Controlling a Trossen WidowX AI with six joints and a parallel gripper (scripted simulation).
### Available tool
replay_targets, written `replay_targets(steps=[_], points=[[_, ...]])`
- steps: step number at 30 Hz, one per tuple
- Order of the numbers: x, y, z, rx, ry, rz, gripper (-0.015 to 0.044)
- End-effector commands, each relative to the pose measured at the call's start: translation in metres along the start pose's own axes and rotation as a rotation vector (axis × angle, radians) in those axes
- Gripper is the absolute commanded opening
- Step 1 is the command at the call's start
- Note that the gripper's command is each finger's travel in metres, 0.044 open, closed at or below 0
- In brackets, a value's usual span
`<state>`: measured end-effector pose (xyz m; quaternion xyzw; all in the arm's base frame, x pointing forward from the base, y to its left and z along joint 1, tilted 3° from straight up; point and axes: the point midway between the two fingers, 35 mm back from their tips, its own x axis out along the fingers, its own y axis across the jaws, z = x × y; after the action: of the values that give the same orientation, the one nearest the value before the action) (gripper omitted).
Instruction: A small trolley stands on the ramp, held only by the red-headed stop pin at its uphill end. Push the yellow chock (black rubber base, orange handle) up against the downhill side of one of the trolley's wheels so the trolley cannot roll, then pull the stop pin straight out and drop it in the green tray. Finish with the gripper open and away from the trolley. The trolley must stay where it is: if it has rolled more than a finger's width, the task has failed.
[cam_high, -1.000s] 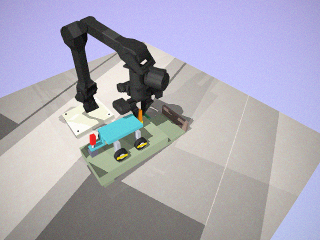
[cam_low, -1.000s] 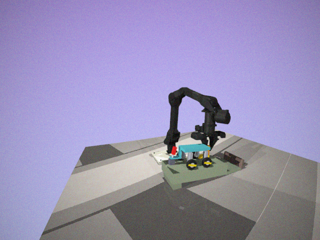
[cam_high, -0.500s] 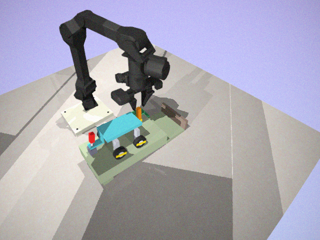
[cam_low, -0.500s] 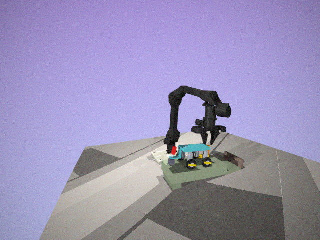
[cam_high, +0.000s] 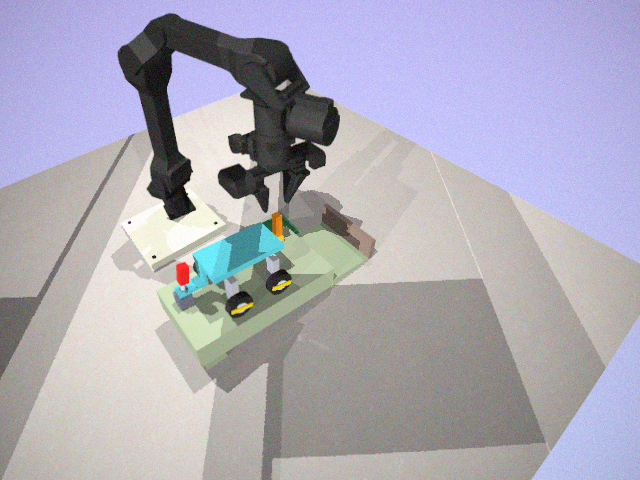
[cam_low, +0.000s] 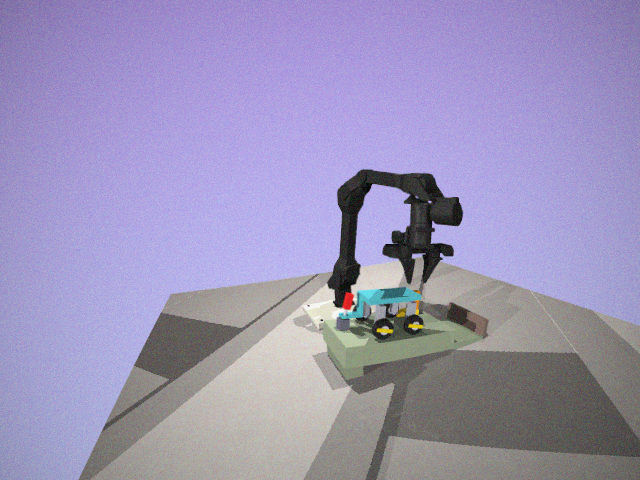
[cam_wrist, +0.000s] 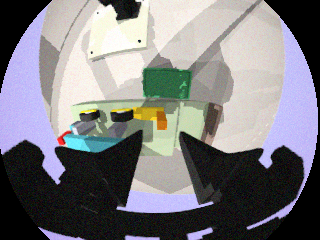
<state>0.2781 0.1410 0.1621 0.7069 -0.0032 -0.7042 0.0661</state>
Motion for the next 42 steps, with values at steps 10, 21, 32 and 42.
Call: replay_targets(steps=[10,21,32,42], points=[[-0.016,0.043,-0.038,0.537,0.119,-0.041,0.019],[-0.022,0.131,-0.046,1.144,0.132,0.079,0.019],[-0.027,0.187,-0.039,1.529,0.159,0.17,0.019],[-0.018,0.189,-0.039,1.529,0.159,0.17,0.019]])
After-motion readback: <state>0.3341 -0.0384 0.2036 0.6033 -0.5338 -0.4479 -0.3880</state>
